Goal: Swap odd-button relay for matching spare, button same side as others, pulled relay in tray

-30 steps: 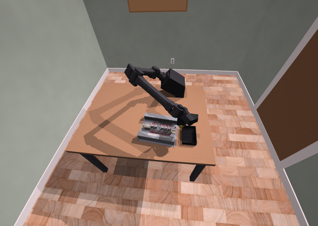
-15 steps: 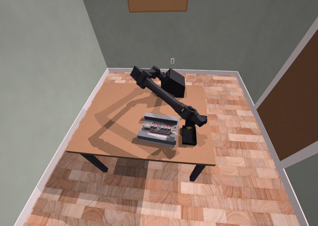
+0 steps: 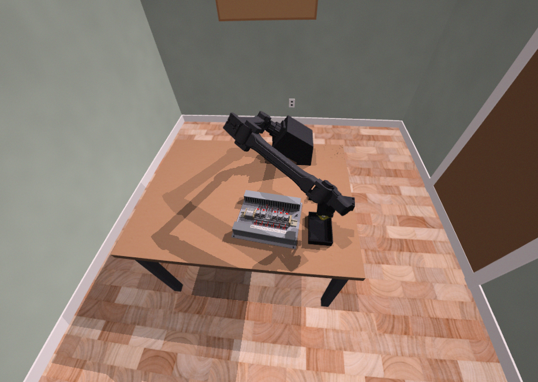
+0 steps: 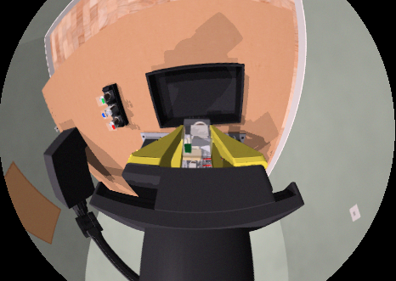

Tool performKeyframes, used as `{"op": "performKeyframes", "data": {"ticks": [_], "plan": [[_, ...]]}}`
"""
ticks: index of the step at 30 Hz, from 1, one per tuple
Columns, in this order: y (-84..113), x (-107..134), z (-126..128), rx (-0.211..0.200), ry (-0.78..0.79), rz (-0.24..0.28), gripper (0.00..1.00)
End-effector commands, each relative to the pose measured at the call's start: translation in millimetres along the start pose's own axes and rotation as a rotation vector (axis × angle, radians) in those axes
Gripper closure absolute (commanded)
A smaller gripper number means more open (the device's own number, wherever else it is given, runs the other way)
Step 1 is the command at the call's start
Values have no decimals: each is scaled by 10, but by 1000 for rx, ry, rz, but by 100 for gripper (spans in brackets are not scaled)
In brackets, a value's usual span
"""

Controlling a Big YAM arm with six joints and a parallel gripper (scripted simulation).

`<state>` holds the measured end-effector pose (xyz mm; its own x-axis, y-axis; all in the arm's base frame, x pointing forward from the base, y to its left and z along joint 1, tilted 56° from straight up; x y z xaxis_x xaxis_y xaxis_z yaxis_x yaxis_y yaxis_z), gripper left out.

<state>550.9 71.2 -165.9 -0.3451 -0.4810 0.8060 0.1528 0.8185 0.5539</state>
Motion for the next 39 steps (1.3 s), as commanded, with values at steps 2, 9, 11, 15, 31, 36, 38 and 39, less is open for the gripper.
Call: {"op": "performKeyframes", "data": {"ticks": [2,9,11,15,31,36,38,39], "plan": [[261,-170,16,42,1,-24,100],[260,-171,15,42,3,-24,100],[254,-170,24,41,5,-23,100],[249,-169,32,41,7,-22,100],[236,-167,51,39,11,-19,100],[235,-167,52,39,11,-19,100],[235,-167,52,39,11,-19,100],[235,-167,52,39,11,-19,100]]}}
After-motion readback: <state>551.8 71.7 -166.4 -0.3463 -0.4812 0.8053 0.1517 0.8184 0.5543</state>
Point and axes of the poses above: the point where the finger pads meet when closed, its own y axis back along the fingers, its own z axis across the jaws, x = y × z, the point moved 10 cm from there along y, back along the fingers, and after that the axes turned 8 degrees about -y, right-handed, at the moved point
